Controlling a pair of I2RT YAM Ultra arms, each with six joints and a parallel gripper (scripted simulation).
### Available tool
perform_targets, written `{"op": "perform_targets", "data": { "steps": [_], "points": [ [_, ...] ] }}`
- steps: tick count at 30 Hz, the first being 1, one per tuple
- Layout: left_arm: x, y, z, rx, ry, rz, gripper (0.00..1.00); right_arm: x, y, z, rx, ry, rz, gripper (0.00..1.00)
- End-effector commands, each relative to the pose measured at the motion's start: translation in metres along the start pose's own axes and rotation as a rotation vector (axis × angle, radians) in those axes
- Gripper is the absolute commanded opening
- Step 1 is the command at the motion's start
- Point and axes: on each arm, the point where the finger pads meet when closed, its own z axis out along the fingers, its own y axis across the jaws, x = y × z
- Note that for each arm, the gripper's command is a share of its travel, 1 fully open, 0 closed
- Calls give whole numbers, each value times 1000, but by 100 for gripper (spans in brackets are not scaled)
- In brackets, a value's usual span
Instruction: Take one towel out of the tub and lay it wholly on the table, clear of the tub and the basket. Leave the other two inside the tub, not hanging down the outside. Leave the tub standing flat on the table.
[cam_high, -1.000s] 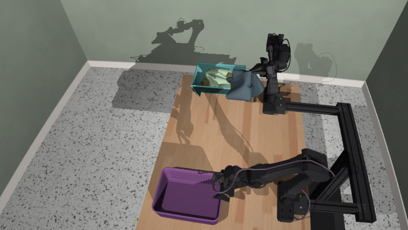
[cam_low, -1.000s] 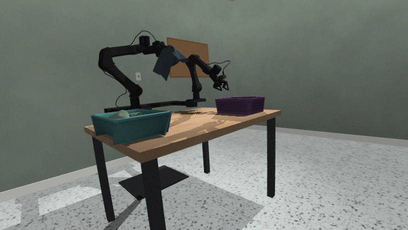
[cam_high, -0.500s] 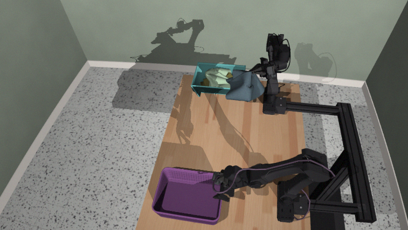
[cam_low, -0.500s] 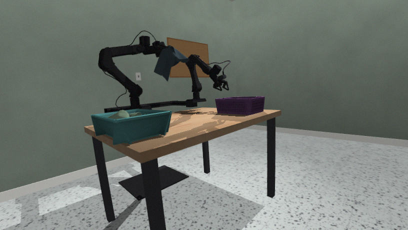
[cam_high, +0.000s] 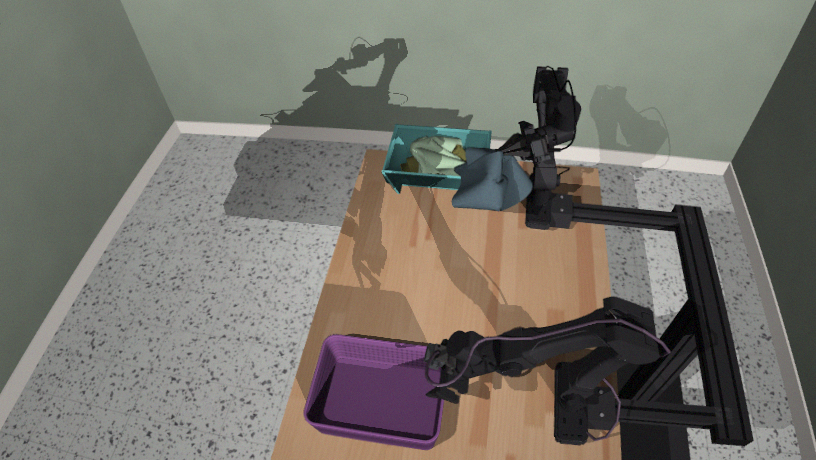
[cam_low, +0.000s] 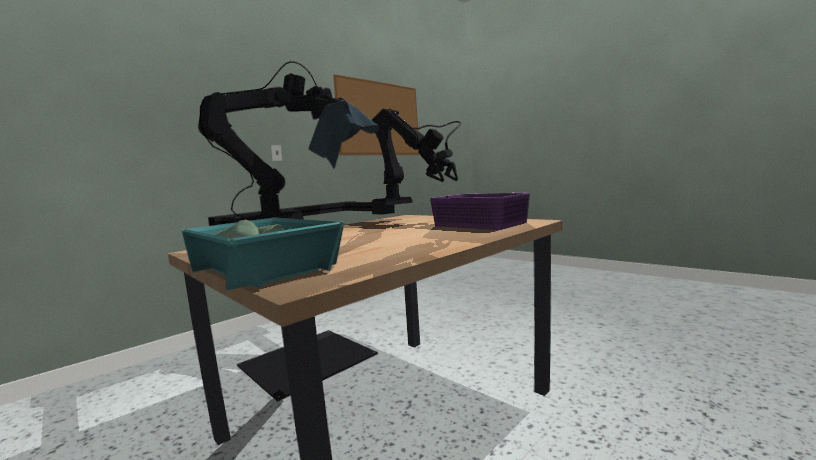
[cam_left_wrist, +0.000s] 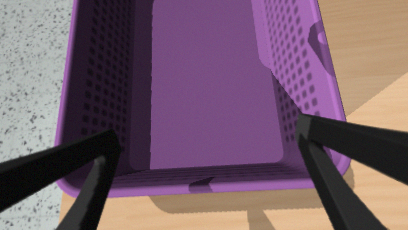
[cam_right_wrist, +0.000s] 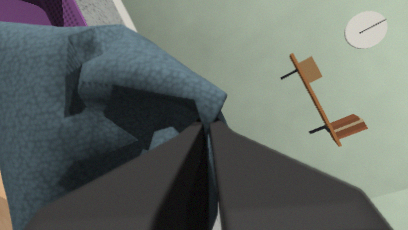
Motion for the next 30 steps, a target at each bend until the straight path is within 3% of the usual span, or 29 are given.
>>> {"op": "perform_targets", "data": {
  "steps": [1,30],
  "points": [
    [-6,-1,-2,2,-16,2,100,3,-7,0,-24,29,66,1],
    [-6,-1,-2,2,-16,2,100,27,37,5,-193,148,104,1]
  ]
}}
